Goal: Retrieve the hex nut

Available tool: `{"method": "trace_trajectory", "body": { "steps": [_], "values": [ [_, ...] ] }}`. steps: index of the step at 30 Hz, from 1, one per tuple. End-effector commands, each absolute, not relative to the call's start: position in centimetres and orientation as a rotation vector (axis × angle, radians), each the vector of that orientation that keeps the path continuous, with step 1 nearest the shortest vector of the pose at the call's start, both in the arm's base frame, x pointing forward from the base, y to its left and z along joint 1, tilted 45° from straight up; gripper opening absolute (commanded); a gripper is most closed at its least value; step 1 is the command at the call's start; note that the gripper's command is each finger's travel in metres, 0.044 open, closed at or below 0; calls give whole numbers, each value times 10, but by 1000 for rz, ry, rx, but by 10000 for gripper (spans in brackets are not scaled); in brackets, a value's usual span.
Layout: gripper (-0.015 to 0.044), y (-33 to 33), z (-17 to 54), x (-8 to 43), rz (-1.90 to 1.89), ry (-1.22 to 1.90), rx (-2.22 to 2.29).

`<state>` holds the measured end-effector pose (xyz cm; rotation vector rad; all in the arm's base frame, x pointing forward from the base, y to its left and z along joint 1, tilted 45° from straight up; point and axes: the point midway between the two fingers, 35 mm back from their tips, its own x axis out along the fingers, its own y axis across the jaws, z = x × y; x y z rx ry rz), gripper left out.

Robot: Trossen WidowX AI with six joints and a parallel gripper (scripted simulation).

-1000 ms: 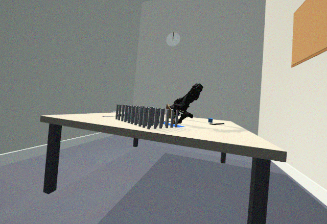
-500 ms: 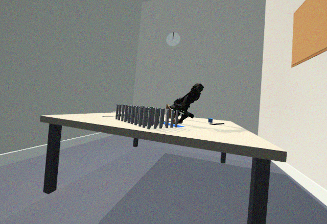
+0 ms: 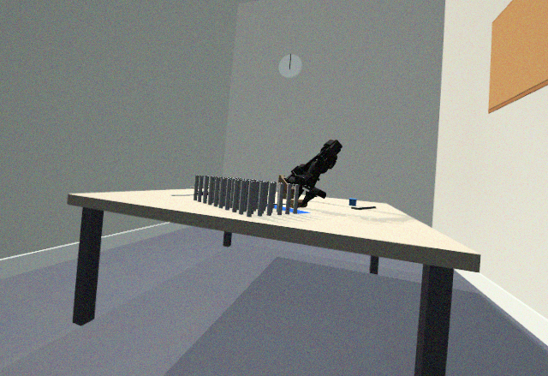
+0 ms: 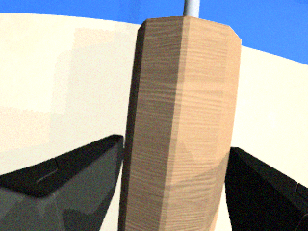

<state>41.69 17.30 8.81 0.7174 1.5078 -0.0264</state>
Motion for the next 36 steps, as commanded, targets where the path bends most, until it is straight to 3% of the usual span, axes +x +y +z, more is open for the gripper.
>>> {"method": "trace_trajectory", "body": {
  "steps": [1,36],
  "values": [
    [0,173,89,414,-33,1506,721],
    [0,181,97,393,-33,1507,721]
  ]
}}
